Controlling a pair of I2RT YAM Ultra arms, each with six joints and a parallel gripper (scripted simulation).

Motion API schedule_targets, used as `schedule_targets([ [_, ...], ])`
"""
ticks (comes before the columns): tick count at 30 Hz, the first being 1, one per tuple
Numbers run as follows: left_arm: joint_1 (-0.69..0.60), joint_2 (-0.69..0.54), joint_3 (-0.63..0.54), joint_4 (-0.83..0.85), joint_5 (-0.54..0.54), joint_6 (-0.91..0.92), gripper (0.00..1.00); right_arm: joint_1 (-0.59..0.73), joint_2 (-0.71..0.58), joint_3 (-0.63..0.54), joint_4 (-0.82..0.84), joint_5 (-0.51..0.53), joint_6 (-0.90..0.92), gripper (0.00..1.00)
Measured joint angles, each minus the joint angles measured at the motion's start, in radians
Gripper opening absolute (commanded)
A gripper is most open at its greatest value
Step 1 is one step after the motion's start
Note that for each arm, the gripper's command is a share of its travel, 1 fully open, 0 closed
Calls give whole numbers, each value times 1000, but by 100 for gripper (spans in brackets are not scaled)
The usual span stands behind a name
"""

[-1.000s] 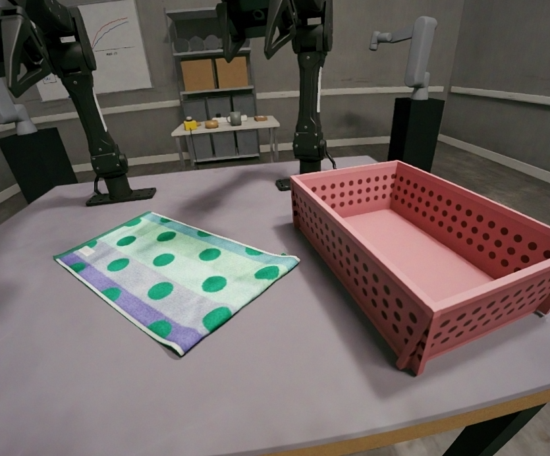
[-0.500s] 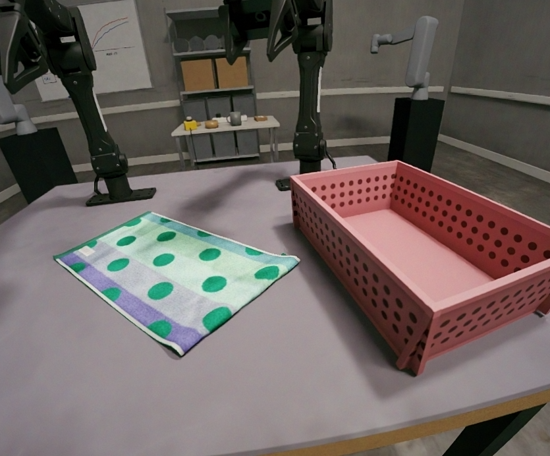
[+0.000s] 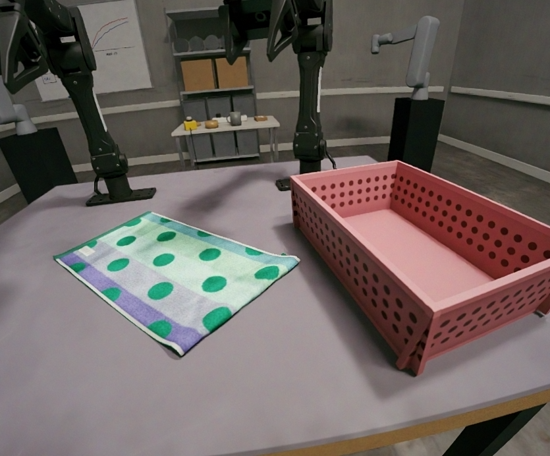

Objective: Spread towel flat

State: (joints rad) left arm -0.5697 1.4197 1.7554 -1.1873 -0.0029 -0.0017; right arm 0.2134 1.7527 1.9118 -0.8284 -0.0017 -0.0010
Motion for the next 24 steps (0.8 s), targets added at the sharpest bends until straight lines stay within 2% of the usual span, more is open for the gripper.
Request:
schedule_targets([
  [14, 0, 0, 0, 0, 0, 0, 64, 0, 0, 0, 0, 0, 0, 64],
  [15, 0, 0, 0, 0, 0, 0, 34, 0, 0, 0, 0, 0, 0, 34],
  [24, -41, -14, -154, 67, -66, -140, 34, 2, -29, -69, -80, -32, -77, 34],
])
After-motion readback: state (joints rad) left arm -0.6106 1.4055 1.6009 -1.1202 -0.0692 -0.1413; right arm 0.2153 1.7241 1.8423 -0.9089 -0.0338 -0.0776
